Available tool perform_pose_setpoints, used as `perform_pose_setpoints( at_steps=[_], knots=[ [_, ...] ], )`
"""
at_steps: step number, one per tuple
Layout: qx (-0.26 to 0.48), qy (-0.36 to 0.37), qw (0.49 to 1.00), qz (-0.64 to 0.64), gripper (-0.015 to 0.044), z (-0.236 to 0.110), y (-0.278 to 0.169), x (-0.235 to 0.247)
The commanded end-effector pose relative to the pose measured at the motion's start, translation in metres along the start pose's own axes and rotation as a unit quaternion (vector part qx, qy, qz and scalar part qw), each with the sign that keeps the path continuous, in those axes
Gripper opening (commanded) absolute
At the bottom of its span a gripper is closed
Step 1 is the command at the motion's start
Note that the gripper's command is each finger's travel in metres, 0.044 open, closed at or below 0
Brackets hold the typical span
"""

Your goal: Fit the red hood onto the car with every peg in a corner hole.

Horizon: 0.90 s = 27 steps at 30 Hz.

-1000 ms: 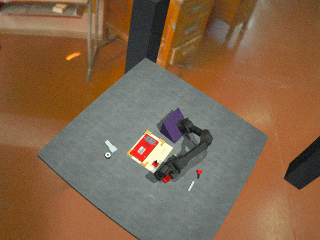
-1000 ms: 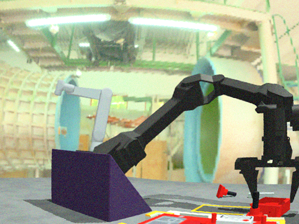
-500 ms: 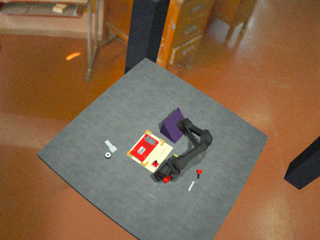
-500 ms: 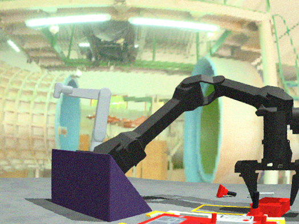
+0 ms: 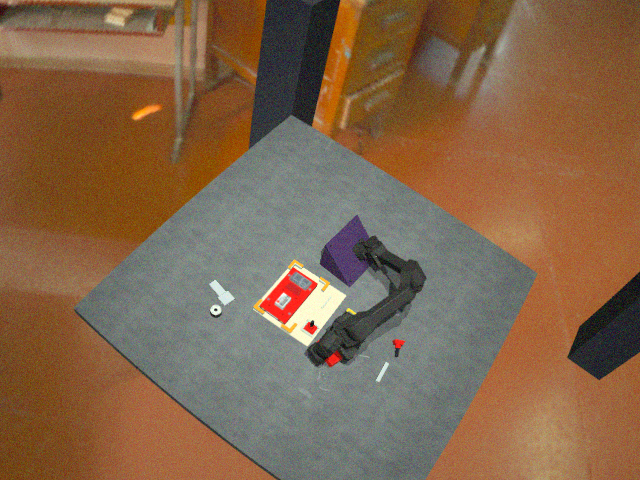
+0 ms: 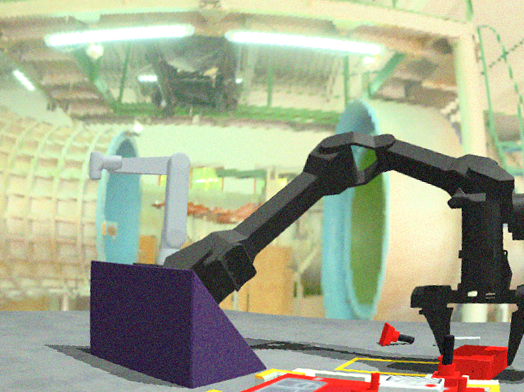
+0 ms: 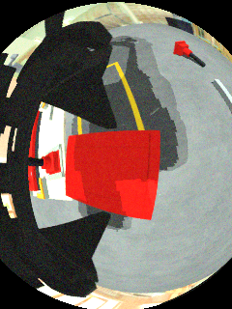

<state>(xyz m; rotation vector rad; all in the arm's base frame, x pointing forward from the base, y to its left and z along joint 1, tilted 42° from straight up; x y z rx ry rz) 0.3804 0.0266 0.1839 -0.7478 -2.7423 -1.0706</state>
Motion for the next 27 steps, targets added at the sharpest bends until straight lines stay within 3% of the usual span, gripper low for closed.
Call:
perform_pose_setpoints(
  at_steps=[1, 2, 12, 23, 27],
  knots=[
    [0.0, 0.0, 1.0, 0.0, 0.0388, 0.0, 0.0, 0.0],
    [0.0, 0.0, 1.0, 0.0, 0.0361, 0.0, 0.0, 0.0],
    [0.0, 0.0, 1.0, 0.0, 0.0295, 0.0, 0.0, 0.0],
    [0.0, 0.0, 1.0, 0.001, 0.0006, -0.022, 0.0, 0.0],
    [0.001, 0.0, 1.0, 0.001, 0.0, -0.035, 0.0, 0.0]
  ],
)
Point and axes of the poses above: the point midway between the two fingers, 35 mm back from their tips, its own z axis out along the fingers, its own x axis across the jaws, y = z × x, the point moved 10 cm from there along -z, back along the fingers, and after that the axes turned 15 degrees about z, right-handed, at the moved point
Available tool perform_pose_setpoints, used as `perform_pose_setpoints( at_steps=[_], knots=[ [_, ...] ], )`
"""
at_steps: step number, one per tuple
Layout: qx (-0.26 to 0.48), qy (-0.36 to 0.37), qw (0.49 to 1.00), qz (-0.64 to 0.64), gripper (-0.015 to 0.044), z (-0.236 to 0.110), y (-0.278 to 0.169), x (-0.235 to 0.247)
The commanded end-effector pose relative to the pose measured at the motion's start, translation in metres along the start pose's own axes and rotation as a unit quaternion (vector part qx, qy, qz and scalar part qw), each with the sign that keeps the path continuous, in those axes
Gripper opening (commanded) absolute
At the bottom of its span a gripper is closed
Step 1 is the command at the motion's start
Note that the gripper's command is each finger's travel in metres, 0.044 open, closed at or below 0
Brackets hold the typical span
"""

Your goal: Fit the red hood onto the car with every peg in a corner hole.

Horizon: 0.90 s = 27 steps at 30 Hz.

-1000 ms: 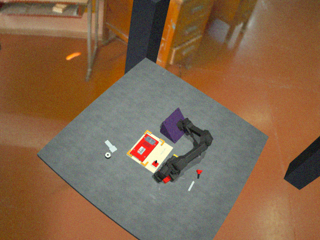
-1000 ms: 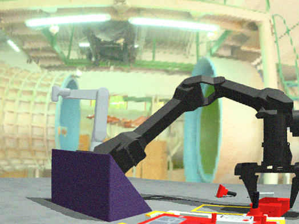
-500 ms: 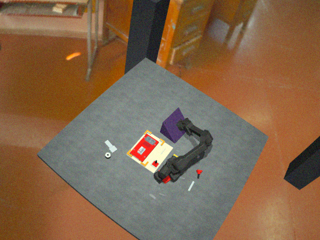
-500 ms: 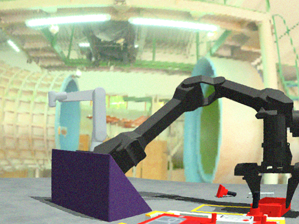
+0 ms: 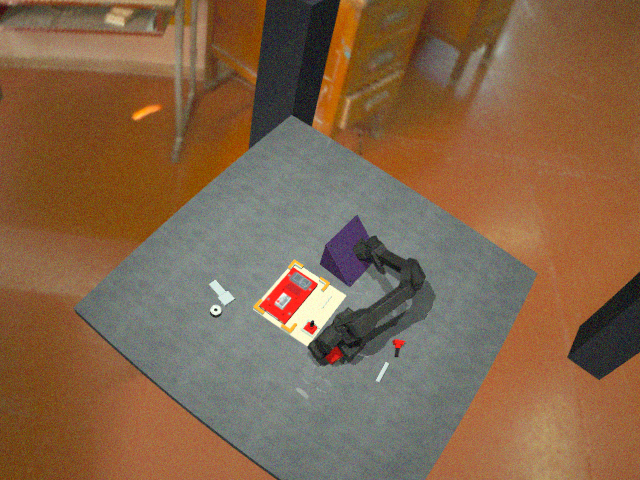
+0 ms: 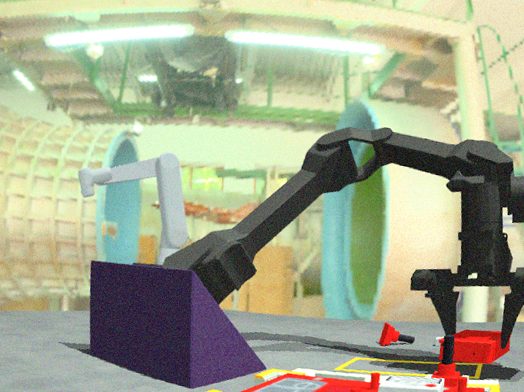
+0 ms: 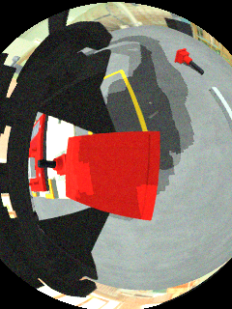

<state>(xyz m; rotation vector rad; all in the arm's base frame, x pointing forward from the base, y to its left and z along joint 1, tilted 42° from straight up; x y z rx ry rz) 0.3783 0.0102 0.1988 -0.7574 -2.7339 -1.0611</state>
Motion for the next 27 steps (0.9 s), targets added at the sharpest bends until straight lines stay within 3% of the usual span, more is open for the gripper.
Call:
perform_pose_setpoints(
  at_steps=[1, 16, 27],
  knots=[
    [-0.002, -0.002, 1.0, -0.004, 0.0, -0.017, 0.002, 0.0],
    [-0.001, -0.002, 1.0, -0.004, 0.0, -0.072, 0.002, 0.0],
    [-0.002, -0.011, 0.998, 0.056, 0.0, -0.075, -0.018, -0.012]
  ],
)
Point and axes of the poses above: the point midway between the two fingers, 35 mm back from their tips, its own z axis out along the fingers, its own x axis across the jaws, y = z × x, the point moved 10 cm from there along -z, back along the fingers, and after that the axes turned 15 degrees about z, right-handed, at the moved point
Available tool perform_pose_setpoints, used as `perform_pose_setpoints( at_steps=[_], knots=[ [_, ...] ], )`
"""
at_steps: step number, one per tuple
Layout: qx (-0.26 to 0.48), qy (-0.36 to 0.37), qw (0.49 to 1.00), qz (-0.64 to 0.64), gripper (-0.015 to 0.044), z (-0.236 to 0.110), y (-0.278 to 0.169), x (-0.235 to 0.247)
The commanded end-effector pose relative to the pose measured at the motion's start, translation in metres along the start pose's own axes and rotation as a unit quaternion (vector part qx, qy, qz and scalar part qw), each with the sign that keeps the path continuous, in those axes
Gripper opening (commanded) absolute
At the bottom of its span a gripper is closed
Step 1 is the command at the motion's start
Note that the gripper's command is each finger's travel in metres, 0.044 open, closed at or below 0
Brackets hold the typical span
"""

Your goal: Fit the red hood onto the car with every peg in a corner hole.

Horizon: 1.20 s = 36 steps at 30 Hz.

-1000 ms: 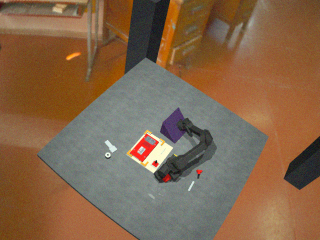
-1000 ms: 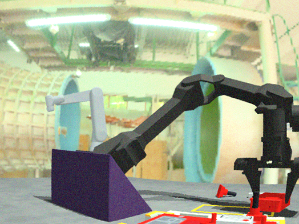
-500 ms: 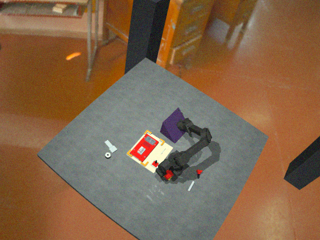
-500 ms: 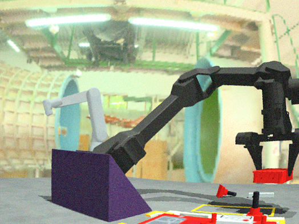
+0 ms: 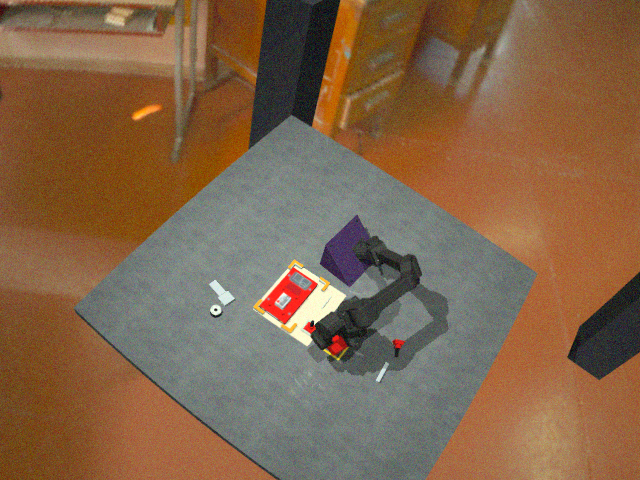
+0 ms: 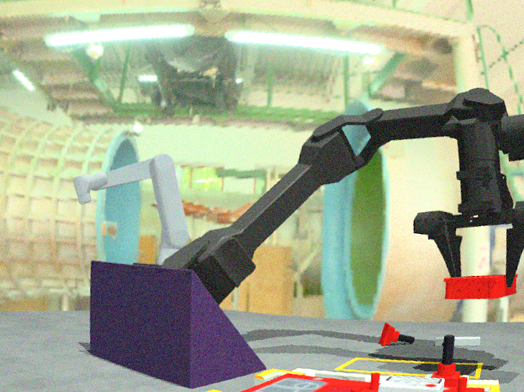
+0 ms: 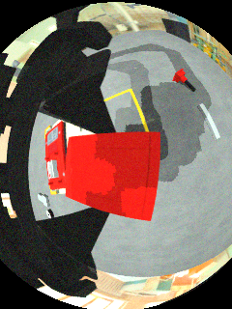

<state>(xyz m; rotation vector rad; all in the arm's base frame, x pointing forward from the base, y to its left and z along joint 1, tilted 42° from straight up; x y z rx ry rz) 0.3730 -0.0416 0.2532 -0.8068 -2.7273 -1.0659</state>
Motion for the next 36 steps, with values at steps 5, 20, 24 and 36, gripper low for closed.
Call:
perform_pose_setpoints(
  at_steps=[5, 20, 24, 36],
  knots=[
    [0.003, -0.009, 0.99, 0.144, 0.0, -0.002, -0.05, -0.032],
    [0.012, -0.005, 0.869, 0.494, 0.0, -0.003, -0.173, -0.081],
    [0.012, -0.001, 0.819, 0.573, 0.0, -0.002, -0.206, -0.087],
    [0.012, 0.0, 0.81, 0.586, 0.0, 0.0, -0.211, -0.088]
  ],
)
Point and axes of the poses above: the point midway between the two fingers, 35 mm back from their tips, its own z axis out along the fingers, its own x axis across the jaws, y = z × x, the point moved 10 cm from there along -z, back along the fingers, and after that the axes turned 15 degrees about z, right-handed, at the moved point
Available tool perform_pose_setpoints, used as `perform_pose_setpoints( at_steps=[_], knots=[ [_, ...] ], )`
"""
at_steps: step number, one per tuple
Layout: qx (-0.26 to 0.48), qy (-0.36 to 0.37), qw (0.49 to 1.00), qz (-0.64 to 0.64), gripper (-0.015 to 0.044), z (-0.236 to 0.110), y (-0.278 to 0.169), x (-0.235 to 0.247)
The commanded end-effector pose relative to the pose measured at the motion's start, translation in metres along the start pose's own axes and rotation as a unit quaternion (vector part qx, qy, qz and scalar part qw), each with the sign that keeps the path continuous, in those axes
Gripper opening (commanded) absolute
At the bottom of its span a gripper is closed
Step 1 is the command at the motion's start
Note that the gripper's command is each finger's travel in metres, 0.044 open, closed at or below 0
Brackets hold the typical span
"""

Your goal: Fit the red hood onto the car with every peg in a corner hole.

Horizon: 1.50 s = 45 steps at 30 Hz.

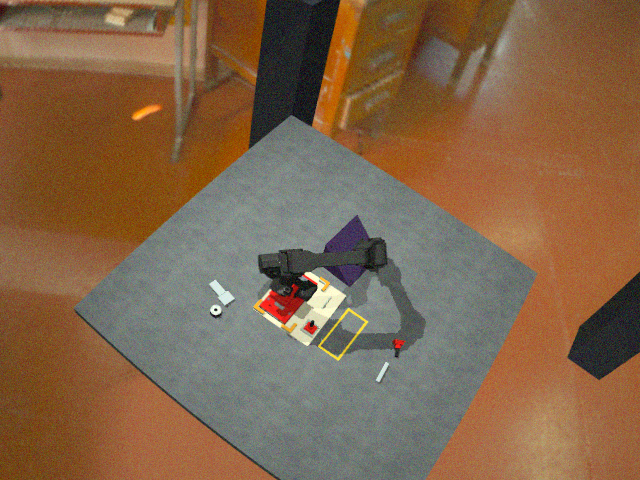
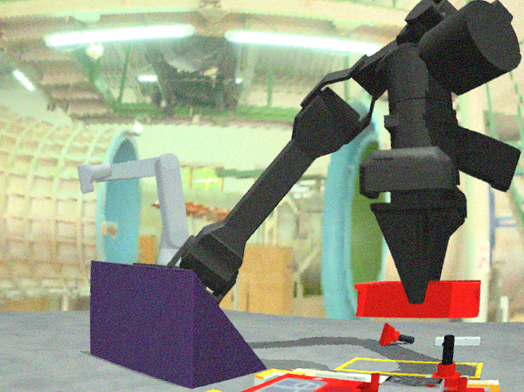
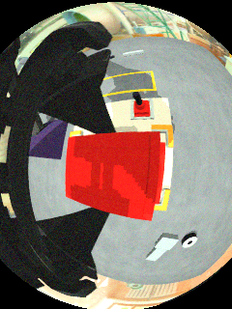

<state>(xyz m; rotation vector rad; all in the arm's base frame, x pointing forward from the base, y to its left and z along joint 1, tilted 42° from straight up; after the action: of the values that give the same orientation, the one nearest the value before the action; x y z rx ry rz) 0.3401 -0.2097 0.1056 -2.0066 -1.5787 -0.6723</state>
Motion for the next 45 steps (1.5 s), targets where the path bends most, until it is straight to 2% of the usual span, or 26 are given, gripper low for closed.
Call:
perform_pose_setpoints(
  at_steps=[1, 14, 45],
  knots=[
    [0.002, -0.001, 1.0, 0.007, 0.0, 0.004, 0.0, -0.002],
    [0.002, 0.0, 1.0, 0.007, 0.0, 0.051, 0.001, -0.004],
    [0.002, 0.0, 1.0, 0.007, 0.0, 0.052, -0.001, -0.003]
  ],
)
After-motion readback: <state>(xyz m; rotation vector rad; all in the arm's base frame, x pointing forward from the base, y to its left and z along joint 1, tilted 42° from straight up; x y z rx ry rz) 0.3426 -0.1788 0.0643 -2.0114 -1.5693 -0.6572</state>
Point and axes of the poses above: the point midway between the two fingers, 35 mm back from their tips, its own z axis out along the fingers, its own x axis across the jaws, y = z × x, the point moved 10 cm from there along -z, back along the fingers, and after that the axes turned 15 degrees about z, right-handed, at the moved point
